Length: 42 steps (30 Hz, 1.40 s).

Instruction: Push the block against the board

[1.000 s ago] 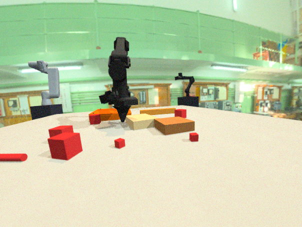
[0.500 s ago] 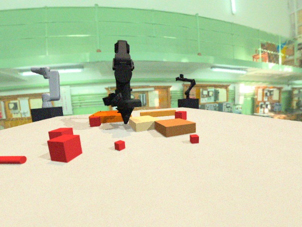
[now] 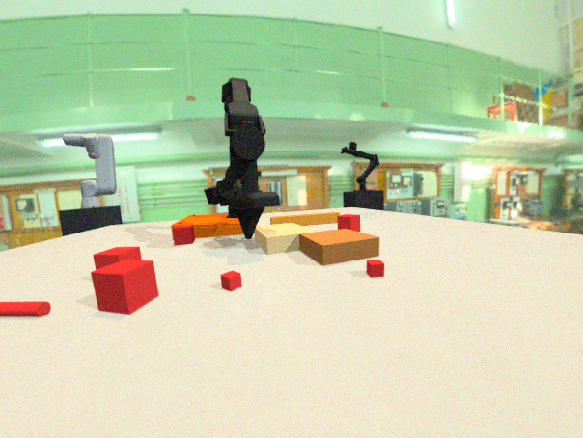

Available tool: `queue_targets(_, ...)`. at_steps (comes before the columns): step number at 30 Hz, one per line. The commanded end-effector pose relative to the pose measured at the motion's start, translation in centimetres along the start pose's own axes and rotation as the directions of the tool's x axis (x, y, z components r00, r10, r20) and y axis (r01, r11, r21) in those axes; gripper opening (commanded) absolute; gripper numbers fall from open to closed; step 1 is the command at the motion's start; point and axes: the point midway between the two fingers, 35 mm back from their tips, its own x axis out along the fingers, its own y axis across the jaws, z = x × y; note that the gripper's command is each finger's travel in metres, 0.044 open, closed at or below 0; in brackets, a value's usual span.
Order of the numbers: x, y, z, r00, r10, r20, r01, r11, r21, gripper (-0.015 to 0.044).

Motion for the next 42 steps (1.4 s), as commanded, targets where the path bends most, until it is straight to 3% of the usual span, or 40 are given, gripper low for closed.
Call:
queue_targets(1, 0.0, 0.1, -0.4, 1.000, 0.002, -0.004, -0.002, 1.000, 0.001, 0.0000)
queue_targets(33, 0.0, 0.0, 4.5, 1.000, 0.002, 0.000, -0.002, 1.000, 0.001, 0.0000)
queue_targets(38, -5.2, -0.1, 4.1, 1.000, 0.003, 0.000, -0.003, 1.000, 0.001, 0.0000)
queue_targets(42, -5.5, -0.1, 4.0, 1.000, 0.003, 0.000, -0.003, 1.000, 0.001, 0.0000)
